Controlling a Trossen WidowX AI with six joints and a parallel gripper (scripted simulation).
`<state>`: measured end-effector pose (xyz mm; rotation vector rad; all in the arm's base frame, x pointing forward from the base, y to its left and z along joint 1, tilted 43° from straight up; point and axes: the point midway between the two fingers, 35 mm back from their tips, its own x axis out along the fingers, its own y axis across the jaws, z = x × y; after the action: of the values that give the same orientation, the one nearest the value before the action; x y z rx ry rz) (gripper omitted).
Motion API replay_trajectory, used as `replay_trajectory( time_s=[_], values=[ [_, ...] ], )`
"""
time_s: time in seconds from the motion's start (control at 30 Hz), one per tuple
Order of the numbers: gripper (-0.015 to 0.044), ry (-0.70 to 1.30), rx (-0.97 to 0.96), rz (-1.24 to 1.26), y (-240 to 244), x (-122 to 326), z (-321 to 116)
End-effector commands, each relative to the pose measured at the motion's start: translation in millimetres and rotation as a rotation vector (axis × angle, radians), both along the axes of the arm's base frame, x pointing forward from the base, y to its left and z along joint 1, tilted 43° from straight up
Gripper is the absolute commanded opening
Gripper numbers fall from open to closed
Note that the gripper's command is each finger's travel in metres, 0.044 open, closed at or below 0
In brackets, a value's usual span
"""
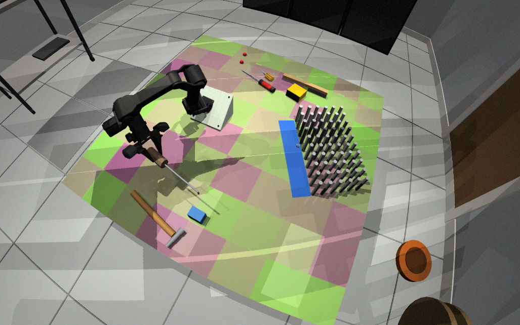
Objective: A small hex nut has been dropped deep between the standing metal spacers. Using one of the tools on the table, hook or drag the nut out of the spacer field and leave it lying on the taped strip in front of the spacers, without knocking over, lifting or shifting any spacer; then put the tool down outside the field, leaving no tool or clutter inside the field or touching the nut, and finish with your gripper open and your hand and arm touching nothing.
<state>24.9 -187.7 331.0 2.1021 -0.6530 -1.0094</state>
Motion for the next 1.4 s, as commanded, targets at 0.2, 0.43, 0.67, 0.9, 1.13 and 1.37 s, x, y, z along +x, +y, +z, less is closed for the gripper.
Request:
replay_trajectory(
  time_s=[0.2,0.43,0.67,0.9,1.13,1.37],
  values=[
    [0.0,0.003,-0.012,0.004,-4.3,-1.0,-2.4],
    [0.0,0.005,-0.01,0.005,-8.4,-2.3,-6.2],
    [0.0,0.007,-0.009,0.006,-12.5,-3.5,-9.9],
    [0.0,0.008,-0.008,0.007,-16.6,-4.5,-13.7],
    [0.0,0.009,-0.006,0.008,-20.7,-5.4,-17.5],
    [0.0,0.011,-0.005,0.008,-24.7,-6.1,-21.2]
  ],
)
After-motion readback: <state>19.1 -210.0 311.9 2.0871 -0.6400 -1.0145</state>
